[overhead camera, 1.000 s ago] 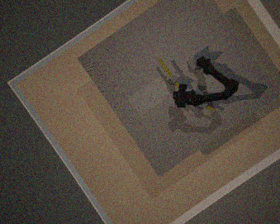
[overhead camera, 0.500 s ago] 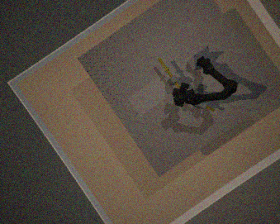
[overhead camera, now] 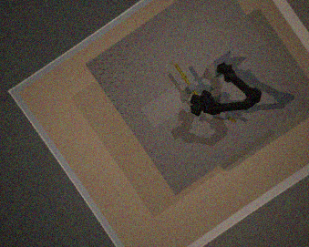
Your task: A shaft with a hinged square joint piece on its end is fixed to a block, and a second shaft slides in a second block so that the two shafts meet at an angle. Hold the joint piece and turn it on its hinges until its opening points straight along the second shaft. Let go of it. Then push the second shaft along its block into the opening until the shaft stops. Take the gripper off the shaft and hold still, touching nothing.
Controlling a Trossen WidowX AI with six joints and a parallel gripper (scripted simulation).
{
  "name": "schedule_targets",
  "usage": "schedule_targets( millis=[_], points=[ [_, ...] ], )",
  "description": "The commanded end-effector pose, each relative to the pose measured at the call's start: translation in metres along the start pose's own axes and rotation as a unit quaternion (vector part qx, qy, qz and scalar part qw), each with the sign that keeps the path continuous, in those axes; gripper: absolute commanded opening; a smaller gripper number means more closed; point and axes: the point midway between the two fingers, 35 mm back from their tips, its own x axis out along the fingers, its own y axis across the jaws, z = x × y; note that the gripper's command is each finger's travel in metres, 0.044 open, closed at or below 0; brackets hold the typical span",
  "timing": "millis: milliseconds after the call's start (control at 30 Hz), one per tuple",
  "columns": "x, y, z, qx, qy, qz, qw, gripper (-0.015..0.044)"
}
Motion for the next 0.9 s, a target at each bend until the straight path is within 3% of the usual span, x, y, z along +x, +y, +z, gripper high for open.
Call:
schedule_targets(
  millis=[0, 867],
  points=[
    [0.001, -0.004, 0.0, 0.036, 0.011, 0.0, 0.999, 0.0],
    [0.007, -0.022, -0.005, 0.229, 0.067, 0.005, 0.971, 0.0]
  ],
)
